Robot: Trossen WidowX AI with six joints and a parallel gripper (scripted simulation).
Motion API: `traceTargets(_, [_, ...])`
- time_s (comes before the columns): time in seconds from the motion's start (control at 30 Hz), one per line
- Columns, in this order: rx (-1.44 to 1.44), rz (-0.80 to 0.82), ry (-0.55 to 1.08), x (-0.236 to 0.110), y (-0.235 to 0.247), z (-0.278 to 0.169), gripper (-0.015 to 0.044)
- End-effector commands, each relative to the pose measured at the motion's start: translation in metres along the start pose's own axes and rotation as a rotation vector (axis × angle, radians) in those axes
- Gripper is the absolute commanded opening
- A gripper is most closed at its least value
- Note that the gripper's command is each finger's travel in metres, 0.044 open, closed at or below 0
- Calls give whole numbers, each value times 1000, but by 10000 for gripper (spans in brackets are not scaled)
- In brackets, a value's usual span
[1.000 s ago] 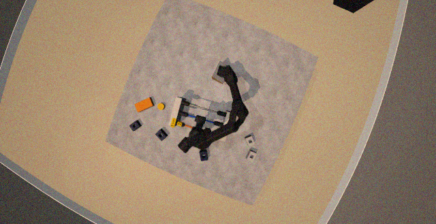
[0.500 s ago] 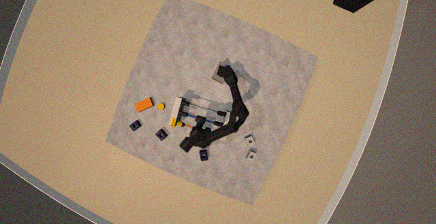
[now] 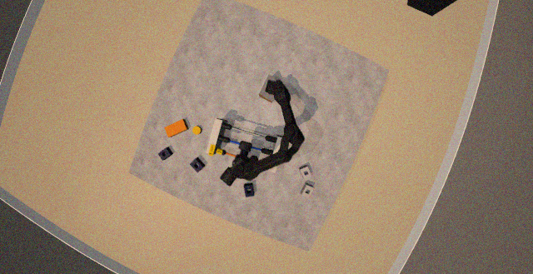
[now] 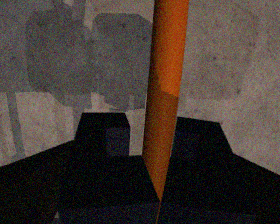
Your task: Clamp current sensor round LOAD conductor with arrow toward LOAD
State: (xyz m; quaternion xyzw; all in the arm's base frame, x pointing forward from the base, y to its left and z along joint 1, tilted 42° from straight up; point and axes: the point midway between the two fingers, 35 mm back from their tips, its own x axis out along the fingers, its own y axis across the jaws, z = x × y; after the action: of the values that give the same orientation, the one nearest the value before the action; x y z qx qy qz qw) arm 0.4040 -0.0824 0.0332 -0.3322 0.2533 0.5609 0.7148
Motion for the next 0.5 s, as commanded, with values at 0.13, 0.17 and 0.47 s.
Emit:
traceTargets(0.13, [0, 0, 0, -1, 0, 0, 347])
traceTargets(0.17, [0, 0, 0, -1, 0, 0, 340])
traceTargets(0.47, [0, 0, 0, -1, 0, 0, 260])
